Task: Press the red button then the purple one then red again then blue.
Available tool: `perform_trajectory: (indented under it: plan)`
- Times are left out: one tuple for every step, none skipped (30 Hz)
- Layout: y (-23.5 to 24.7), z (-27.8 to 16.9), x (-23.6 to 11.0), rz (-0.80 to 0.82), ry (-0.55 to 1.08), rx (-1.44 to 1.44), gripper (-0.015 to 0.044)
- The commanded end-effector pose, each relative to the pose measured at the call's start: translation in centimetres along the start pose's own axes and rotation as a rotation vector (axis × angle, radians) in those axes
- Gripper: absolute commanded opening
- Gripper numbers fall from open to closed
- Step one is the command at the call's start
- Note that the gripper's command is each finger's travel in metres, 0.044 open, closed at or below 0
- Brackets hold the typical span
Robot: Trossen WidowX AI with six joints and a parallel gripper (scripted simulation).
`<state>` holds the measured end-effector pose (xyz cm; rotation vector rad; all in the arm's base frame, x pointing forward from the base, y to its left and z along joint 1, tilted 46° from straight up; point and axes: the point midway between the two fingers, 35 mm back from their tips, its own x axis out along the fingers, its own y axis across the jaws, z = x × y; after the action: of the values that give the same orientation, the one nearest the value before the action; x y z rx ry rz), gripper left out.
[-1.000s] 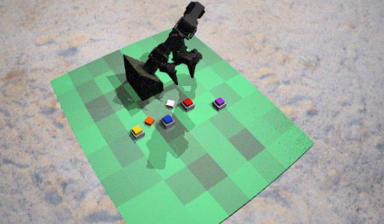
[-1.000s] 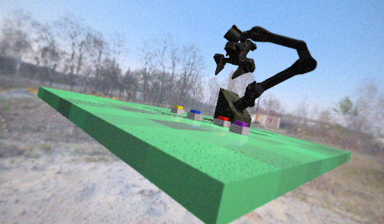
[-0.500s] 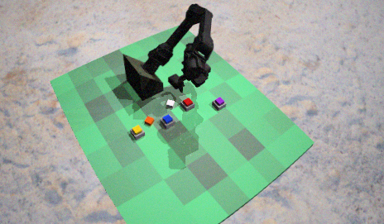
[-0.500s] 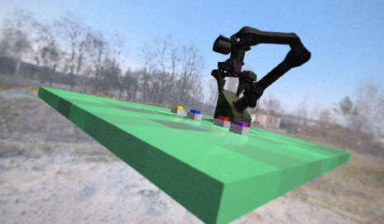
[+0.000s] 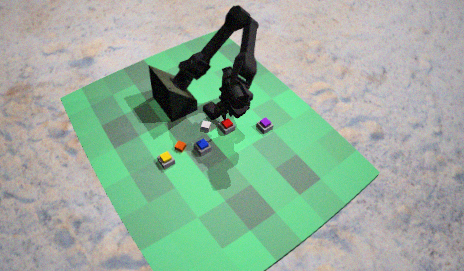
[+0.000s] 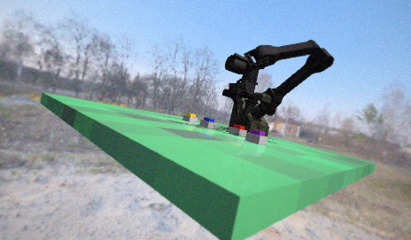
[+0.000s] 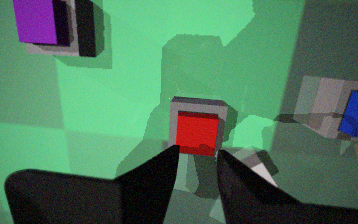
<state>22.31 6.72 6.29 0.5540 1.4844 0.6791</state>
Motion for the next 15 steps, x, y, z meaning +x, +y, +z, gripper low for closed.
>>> perform_trajectory:
  plan:
    - [0.09,-0.09,0.28,0.006,0.0,0.003,0.002]
    - [0.09,-0.09,0.28,0.006,0.0,0.003,0.002]
    - [0.09,-0.09,0.28,0.006,0.0,0.003,0.002]
    - [0.09,-0.09,0.28,0.006,0.0,0.003,0.002]
    - [0.09,-0.09,0.28,0.006,0.0,0.003,0.002]
    - [0.09,-0.09,0.28,0.006,0.0,0.003,0.002]
    - [0.09,-0.09,0.28,0.006,0.0,0.003,0.002]
    - [0.09,-0.09,0.28,0.006,0.0,0.003,0.002]
    - [0.09,-0.09,0.28,0.006,0.0,0.003,0.002]
    - [0.09,-0.08,0.3,0.006,0.0,0.003,0.002]
    - [0.09,-0.08,0.38,0.006,0.0,0.003,0.002]
    - [0.08,-0.07,0.52,0.006,0.0,0.004,0.002]
    - [0.08,-0.06,0.68,0.006,0.0,0.004,0.002]
    - [0.07,-0.05,0.85,0.006,0.0,0.004,0.002]
    - [0.07,-0.05,1.01,0.005,0.0,0.004,0.002]
